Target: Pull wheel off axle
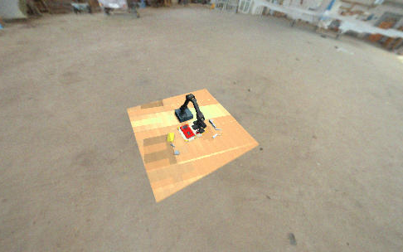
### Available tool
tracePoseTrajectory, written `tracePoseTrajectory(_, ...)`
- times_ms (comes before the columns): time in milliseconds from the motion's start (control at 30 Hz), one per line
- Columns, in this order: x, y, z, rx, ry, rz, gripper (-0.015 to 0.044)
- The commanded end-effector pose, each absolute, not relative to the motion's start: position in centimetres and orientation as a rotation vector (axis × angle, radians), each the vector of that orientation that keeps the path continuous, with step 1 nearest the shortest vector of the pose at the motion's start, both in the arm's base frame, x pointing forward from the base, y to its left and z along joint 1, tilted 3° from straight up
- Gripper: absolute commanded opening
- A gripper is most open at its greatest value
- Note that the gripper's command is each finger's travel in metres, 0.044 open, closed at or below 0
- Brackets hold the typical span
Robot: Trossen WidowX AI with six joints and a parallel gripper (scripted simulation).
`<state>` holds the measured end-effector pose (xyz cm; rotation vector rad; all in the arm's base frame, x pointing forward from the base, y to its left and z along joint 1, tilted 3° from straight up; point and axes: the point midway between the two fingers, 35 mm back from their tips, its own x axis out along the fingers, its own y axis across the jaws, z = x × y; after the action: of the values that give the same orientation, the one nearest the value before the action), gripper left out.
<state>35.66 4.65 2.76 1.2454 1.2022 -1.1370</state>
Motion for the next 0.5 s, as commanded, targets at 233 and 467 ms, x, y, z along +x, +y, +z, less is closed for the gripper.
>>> tracePoseTrajectory(233,35.60,4.62,3.20,1.245,1.202,-1.139,0.0000)
tracePoseTrajectory(467,35.59,4.62,3.43,1.245,1.201,-1.139,0.0000)
